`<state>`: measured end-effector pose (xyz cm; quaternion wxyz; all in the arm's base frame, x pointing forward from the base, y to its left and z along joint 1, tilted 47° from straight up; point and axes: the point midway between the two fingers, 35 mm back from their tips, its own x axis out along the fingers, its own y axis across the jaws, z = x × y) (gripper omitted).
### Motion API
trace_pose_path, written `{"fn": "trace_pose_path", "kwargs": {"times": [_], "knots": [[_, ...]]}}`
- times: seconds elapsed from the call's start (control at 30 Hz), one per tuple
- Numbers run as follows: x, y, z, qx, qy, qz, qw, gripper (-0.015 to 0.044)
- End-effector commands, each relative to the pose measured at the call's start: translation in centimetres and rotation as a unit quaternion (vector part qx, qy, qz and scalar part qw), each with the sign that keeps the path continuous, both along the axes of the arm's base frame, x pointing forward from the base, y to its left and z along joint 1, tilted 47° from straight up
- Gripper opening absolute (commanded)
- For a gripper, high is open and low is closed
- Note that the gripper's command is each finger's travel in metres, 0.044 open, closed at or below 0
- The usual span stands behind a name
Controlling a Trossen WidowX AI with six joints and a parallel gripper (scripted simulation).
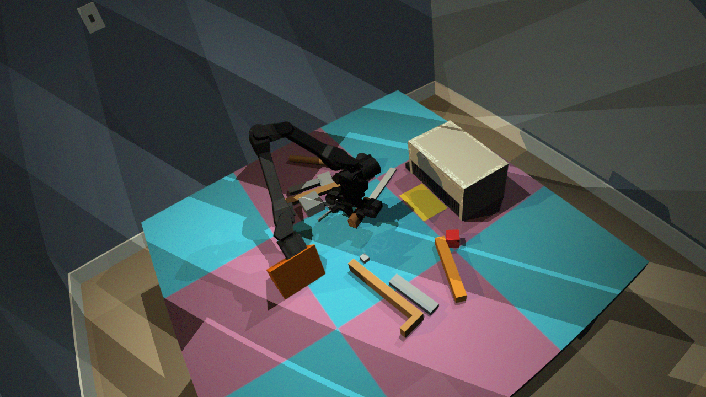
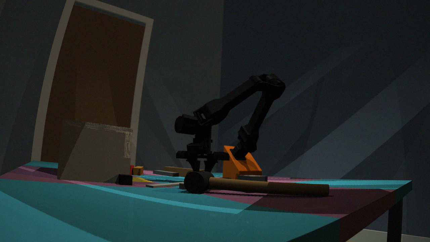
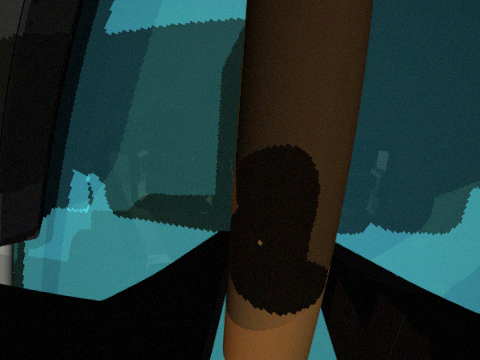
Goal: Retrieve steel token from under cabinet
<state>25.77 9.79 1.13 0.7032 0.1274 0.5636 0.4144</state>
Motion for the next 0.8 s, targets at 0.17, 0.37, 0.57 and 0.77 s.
{"fn": "trace_pose_path", "kwargs": {"times": [0.17,0.37,0.57,0.77], "knots": [[0.2,-0.9,-0.7,0.0,-0.001,-0.003,1.0,0.0],[0.3,-1.4,-1.2,-0.001,-0.001,-0.003,1.0,0.0],[0.3,-1.8,-1.7,-0.001,-0.001,-0.003,1.0,0.0],[0.4,-2.3,-2.2,-0.001,-0.001,-0.003,1.0,0.0]]}}
